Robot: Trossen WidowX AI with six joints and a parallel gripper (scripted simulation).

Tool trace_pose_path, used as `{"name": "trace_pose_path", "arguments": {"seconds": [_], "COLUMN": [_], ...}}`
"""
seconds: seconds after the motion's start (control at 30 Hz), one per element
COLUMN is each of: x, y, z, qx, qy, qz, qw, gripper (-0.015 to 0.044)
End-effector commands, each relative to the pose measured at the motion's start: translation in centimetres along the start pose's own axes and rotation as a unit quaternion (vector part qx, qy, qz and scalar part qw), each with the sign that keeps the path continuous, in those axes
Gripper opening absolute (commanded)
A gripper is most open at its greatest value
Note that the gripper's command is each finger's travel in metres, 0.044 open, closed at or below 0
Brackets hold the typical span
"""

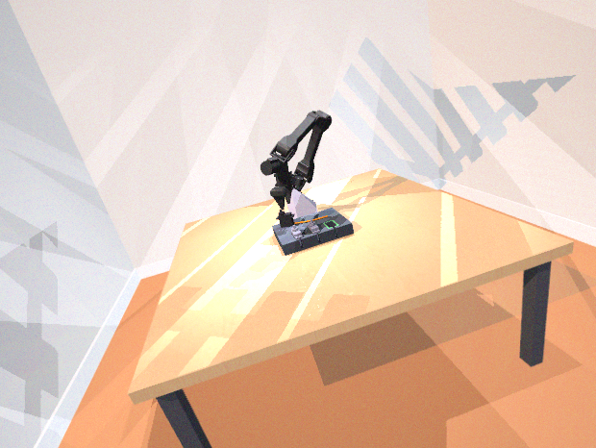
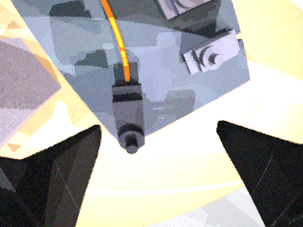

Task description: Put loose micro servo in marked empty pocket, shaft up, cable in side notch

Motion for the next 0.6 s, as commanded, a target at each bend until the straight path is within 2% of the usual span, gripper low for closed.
{"name": "trace_pose_path", "arguments": {"seconds": [0.0, 0.2, 0.4, 0.57], "x": [-0.4, -0.6, -3.0, -3.2], "y": [-1.2, -1.4, -1.1, -1.0], "z": [1.7, 2.1, 2.2, 2.3], "qx": [0.01, 0.012, 0.013, 0.013], "qy": [0.025, 0.028, 0.028, 0.028], "qz": [-0.05, -0.061, -0.061, -0.061], "qw": [0.998, 0.998, 0.998, 0.998], "gripper": [0.044, 0.044, 0.044, 0.044]}}
Point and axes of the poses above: the point midway between the two fingers, 35 mm back from their tips, its own x axis back along the fingers, its own z axis across the jaws, y = z × x, the point moved 5 cm from there along x, back along the fingers, and after that the axes turned 11 degrees about x, right-handed, at the moved point
